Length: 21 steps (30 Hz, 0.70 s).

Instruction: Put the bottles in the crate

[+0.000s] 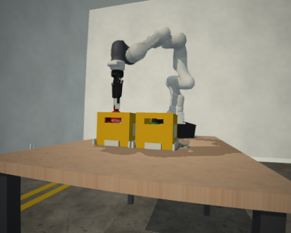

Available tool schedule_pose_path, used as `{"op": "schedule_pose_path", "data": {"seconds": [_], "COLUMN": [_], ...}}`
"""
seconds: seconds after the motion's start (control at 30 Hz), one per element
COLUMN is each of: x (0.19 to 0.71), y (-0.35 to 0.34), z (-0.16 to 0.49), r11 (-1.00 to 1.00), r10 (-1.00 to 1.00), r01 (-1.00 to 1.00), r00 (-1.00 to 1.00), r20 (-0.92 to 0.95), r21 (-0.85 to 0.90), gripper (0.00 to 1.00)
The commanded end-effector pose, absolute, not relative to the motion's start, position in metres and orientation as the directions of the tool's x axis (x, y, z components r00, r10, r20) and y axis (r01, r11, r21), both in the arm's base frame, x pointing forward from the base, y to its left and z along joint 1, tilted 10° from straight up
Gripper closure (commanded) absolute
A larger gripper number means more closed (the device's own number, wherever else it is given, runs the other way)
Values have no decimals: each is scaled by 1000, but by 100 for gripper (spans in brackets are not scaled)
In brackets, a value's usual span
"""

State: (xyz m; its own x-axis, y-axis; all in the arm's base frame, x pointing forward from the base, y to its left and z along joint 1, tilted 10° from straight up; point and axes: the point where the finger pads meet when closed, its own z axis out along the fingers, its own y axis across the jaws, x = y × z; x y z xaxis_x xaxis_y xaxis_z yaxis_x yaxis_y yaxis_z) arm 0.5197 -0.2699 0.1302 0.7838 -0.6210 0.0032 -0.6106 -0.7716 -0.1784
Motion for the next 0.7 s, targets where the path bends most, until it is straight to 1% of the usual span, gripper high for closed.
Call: {"op": "schedule_pose_path", "data": {"seconds": [0.0,0.67], "x": [520,516], "y": [-274,-278], "z": [140,170], "r11": [-766,-766], "r10": [-628,-628], "r01": [-617,-617], "r00": [778,778], "r20": [7,7], "r21": [-178,-178], "gripper": [100,100]}}
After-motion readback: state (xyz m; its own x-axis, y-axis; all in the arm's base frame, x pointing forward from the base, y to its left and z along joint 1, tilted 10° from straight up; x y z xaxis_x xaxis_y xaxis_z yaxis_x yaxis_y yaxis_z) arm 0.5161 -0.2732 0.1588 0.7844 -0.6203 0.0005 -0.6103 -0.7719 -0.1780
